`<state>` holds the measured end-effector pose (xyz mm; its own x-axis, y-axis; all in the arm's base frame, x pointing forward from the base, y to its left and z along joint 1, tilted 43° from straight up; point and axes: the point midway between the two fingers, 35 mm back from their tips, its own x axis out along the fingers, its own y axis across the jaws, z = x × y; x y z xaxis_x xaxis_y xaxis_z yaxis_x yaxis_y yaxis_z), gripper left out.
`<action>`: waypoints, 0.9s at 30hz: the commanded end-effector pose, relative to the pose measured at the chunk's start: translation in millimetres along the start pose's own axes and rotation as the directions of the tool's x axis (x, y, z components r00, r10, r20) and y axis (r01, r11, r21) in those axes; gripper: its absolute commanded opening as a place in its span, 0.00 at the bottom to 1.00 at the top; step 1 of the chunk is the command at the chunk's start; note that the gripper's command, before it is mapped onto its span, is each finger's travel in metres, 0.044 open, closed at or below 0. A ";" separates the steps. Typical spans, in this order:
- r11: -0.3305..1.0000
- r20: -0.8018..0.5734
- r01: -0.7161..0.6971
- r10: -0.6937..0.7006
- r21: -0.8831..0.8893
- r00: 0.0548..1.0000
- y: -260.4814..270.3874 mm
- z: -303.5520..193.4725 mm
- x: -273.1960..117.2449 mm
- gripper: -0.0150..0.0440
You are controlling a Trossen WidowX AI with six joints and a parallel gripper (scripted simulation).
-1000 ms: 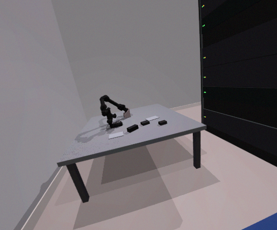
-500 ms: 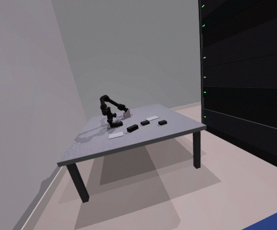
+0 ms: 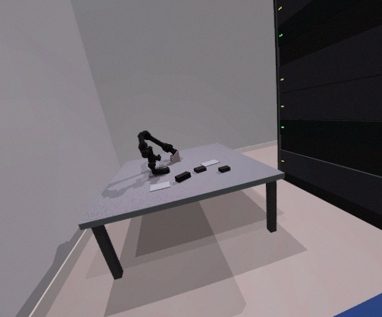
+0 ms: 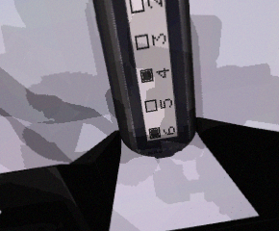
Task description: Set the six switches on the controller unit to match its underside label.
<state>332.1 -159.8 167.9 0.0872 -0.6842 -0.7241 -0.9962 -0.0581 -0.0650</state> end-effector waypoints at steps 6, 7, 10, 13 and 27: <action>1.000 -0.001 0.013 -0.013 0.003 1.000 -1.4 2.5 -11.4 0.82; 1.000 -0.001 0.013 -0.013 0.003 1.000 -1.4 2.8 -12.1 0.82; 1.000 -0.001 0.013 -0.013 0.003 1.000 -1.4 4.0 -14.2 0.82; 1.000 -0.001 0.013 -0.013 0.003 1.000 -1.4 5.1 -16.4 0.82; 1.000 0.000 0.013 -0.013 0.003 1.000 -1.3 11.1 -26.0 0.82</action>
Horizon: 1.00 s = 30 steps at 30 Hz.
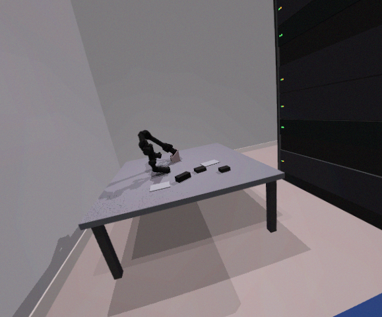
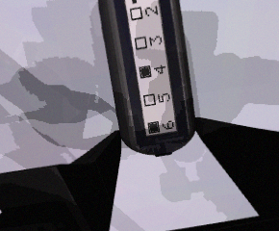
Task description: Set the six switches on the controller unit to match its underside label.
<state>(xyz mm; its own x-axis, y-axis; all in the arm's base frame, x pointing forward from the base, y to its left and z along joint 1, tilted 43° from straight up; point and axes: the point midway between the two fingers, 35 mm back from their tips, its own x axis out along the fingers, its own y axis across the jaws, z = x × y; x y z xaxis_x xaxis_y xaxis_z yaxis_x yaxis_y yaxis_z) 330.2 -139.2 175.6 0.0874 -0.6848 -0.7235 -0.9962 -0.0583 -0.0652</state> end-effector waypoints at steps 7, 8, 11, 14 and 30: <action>1.000 0.001 0.012 -0.012 0.002 1.000 -1.4 4.8 -10.8 0.82; 1.000 0.001 0.012 -0.012 0.002 1.000 -1.4 5.2 -11.5 0.82; 1.000 0.001 0.012 -0.012 0.002 1.000 -1.4 6.7 -13.4 0.82; 1.000 0.001 0.012 -0.012 0.002 1.000 -1.4 8.2 -15.3 0.82; 1.000 0.002 0.012 -0.012 0.002 1.000 -1.3 16.9 -25.0 0.82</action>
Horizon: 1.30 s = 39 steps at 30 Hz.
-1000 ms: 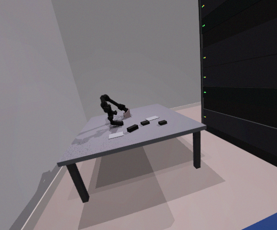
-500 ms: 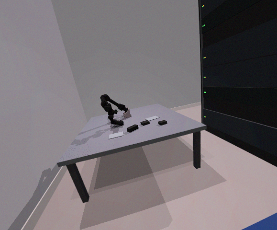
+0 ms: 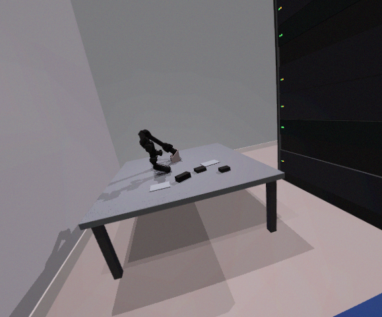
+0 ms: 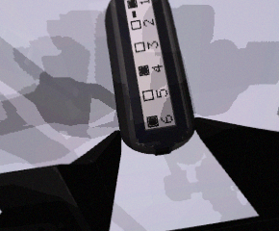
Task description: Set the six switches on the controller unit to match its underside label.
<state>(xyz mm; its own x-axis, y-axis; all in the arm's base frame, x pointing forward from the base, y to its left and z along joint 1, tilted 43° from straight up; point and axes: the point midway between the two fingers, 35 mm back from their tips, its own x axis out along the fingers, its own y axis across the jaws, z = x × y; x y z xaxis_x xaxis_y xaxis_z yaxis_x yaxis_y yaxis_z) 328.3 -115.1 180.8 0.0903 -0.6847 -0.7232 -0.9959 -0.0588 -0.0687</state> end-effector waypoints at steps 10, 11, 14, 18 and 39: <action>1.000 0.003 0.009 -0.009 0.000 1.000 -1.4 9.0 -10.2 0.82; 1.000 0.003 0.009 -0.009 0.000 1.000 -1.4 9.6 -10.7 0.82; 1.000 0.003 0.009 -0.009 0.000 1.000 -1.4 11.4 -12.3 0.82; 1.000 0.003 0.009 -0.009 0.000 1.000 -1.4 13.9 -14.4 0.82; 1.000 0.004 0.008 -0.008 0.000 1.000 -1.3 28.5 -24.7 0.82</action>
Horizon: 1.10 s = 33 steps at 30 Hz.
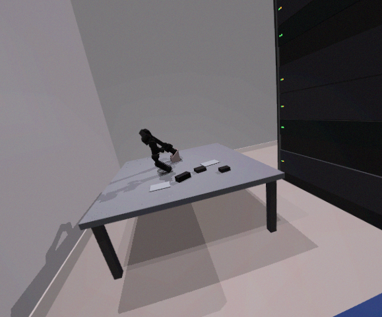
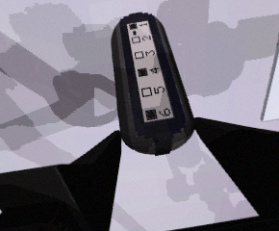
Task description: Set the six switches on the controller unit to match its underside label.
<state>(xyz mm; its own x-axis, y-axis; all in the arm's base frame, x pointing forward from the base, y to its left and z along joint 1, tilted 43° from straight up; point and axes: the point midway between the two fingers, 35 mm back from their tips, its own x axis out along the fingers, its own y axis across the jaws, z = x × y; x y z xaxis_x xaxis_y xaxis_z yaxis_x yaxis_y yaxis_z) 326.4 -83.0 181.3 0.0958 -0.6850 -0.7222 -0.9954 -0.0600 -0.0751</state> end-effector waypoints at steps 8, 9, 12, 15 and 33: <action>1.000 0.006 0.003 -0.002 -0.004 1.000 -1.3 11.1 -5.4 0.82; 1.000 0.006 0.003 -0.002 -0.004 1.000 -1.3 11.9 -5.8 0.82; 1.000 0.006 0.002 -0.002 -0.004 1.000 -1.3 14.0 -7.0 0.82; 1.000 0.006 0.002 -0.002 -0.004 1.000 -1.2 16.1 -8.0 0.82; 1.000 0.007 0.002 -0.002 -0.004 1.000 -0.5 26.3 -14.6 0.82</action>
<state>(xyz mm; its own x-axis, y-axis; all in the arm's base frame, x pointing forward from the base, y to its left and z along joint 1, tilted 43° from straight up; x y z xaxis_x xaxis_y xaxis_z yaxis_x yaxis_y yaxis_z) 325.3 -58.5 176.7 0.1010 -0.6853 -0.7213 -0.9948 -0.0626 -0.0799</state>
